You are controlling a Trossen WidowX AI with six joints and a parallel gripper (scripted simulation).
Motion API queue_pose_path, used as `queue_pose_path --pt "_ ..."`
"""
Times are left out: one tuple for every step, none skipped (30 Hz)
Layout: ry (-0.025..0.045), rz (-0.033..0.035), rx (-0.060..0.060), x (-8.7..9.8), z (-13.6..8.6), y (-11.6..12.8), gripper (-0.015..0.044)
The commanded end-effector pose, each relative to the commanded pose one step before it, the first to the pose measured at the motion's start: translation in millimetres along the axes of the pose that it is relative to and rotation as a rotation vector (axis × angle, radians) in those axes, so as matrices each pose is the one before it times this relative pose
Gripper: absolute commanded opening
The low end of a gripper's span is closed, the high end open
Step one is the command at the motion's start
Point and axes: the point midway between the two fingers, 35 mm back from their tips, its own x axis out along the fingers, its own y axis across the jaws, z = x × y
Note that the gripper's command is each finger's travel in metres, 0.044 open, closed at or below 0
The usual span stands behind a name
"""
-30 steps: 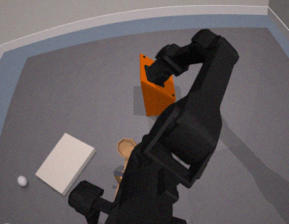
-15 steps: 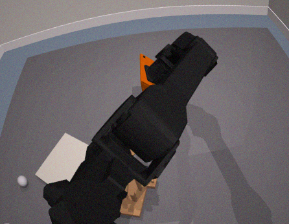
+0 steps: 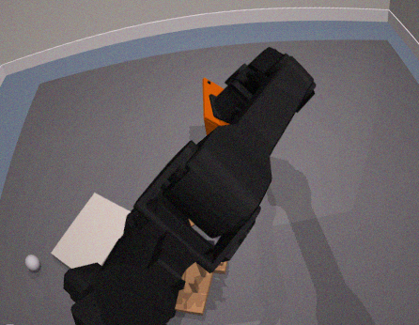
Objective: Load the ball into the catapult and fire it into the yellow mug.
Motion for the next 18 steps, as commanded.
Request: queue_pose_path --pt "0.00707 0.00436 0.0033 2.64 -1.43 0.05 0.0440" --pt "0.00000 0.00000 0.0000 0.00 0.00 0.00 0.0440" --pt "-0.00686 -0.00448 -0.0032 -2.53 1.38 -0.13 0.0440" --pt "0.00000 0.00000 0.0000 0.00 0.00 0.00 0.0440" --pt "0.00000 0.00000 0.0000 0.00 0.00 0.00 0.0440" --pt "0.00000 0.00000 0.0000 0.00 0.00 0.00 0.0440" --pt "0.00000 0.00000 0.0000 0.00 0.00 0.00 0.0440" --pt "0.00000 0.00000 0.0000 0.00 0.00 0.00 0.0440" --pt "0.00000 0.00000 0.0000 0.00 0.00 0.00 0.0440" --pt "0.00000 0.00000 0.0000 0.00 0.00 0.00 0.0440" --pt "0.00000 0.00000 0.0000 0.00 0.00 0.00 0.0440" --pt "0.00000 0.00000 0.0000 0.00 0.00 0.00 0.0440" --pt "0.00000 0.00000 0.0000 0.00 0.00 0.00 0.0440" --pt "0.00000 0.00000 0.0000 0.00 0.00 0.00 0.0440" --pt "0.00000 0.00000 0.0000 0.00 0.00 0.00 0.0440" --pt "0.00000 0.00000 0.0000 0.00 0.00 0.00 0.0440" --pt "0.00000 0.00000 0.0000 0.00 0.00 0.00 0.0440" --pt "0.00000 0.00000 0.0000 0.00 0.00 0.00 0.0440"
